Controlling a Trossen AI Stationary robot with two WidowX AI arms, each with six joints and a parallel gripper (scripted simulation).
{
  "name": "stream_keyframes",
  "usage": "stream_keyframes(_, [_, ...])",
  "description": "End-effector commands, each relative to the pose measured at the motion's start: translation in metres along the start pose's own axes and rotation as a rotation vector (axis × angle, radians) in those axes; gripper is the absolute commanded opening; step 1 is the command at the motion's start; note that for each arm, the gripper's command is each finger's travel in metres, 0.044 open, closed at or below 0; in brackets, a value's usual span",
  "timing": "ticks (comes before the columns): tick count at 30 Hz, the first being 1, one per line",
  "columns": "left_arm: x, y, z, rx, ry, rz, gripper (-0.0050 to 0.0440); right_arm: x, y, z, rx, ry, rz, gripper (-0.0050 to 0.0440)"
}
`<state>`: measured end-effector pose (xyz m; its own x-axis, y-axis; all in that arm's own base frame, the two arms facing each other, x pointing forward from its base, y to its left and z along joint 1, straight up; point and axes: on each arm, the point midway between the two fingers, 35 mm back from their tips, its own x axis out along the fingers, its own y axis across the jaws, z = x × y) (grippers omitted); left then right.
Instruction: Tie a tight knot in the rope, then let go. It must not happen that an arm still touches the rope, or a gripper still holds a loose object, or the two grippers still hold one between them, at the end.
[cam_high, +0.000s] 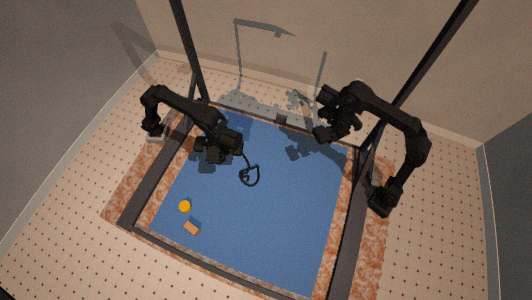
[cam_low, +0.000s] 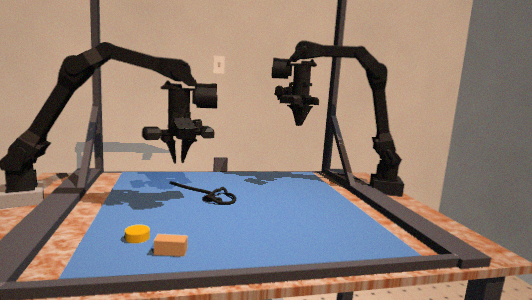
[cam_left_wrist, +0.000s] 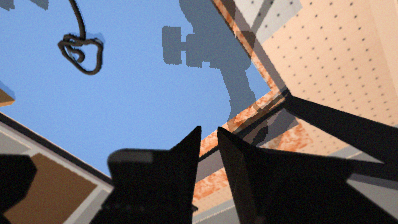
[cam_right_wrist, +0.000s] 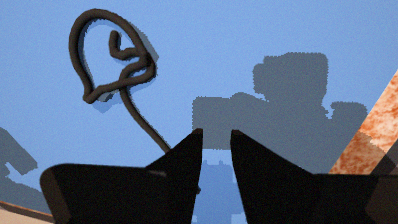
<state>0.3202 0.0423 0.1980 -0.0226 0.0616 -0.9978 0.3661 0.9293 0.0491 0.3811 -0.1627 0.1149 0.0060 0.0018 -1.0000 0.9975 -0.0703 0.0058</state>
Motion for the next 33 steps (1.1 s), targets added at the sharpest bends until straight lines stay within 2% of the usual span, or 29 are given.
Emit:
stream_keyframes(1, [-0.008, 0.0, -0.002, -0.007, -0.023, 0.015, 0.0085, -0.007, 0.007, 0.003, -0.003, -0.013, 0.024, 0.0085])
stream_keyframes(33, [-0.008, 0.0, -0.002, -0.007, -0.023, 0.015, 0.0085, 0.013, 0.049, 0.02, -0.003, -0.014, 0.027, 0.0085])
